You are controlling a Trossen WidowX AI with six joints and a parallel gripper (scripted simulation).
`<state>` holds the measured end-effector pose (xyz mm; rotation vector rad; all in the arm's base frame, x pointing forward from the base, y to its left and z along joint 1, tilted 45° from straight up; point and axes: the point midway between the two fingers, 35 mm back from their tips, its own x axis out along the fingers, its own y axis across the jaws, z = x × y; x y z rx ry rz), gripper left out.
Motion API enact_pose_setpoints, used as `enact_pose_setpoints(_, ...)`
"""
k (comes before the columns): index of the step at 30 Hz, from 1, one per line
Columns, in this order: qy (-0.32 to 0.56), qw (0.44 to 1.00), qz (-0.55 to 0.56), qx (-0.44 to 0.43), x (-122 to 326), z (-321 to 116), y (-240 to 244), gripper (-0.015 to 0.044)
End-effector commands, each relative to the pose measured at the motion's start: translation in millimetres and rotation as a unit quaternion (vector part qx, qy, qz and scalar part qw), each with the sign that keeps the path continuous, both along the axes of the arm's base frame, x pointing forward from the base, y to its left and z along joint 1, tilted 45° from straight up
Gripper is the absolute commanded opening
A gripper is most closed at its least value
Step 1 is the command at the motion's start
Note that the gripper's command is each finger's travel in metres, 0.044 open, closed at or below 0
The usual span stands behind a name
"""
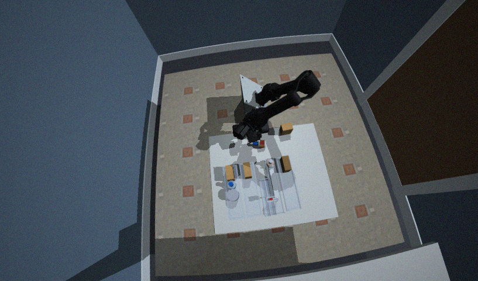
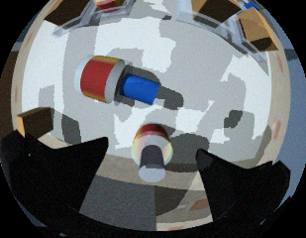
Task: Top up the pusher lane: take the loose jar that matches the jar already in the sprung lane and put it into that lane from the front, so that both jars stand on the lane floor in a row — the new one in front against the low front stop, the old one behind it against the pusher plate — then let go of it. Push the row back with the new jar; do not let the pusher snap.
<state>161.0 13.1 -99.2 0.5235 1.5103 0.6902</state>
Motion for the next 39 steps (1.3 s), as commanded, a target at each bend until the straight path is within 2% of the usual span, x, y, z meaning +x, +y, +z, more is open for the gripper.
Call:
enact_pose_setpoints(1,0.003,1.000,-0.001,0.003,-2,-3,5,0.0440)
enact_pose_setpoints(4,0.003,1.000,-0.001,0.003,-2,-5,7,0.0440)
enact_pose_setpoints(14,0.003,1.000,-0.001,0.003,-2,-5,7,0.0177)
enact_pose_setpoints(20,0.003,1.000,-0.001,0.003,-2,-5,7,0.0138)
enact_pose_setpoints(25,0.002,1.000,-0.002,0.000,2,2,-5,0.0006)
enact_pose_setpoints(39,0.003,1.000,-0.002,-0.001,8,61,-69,0.0000)
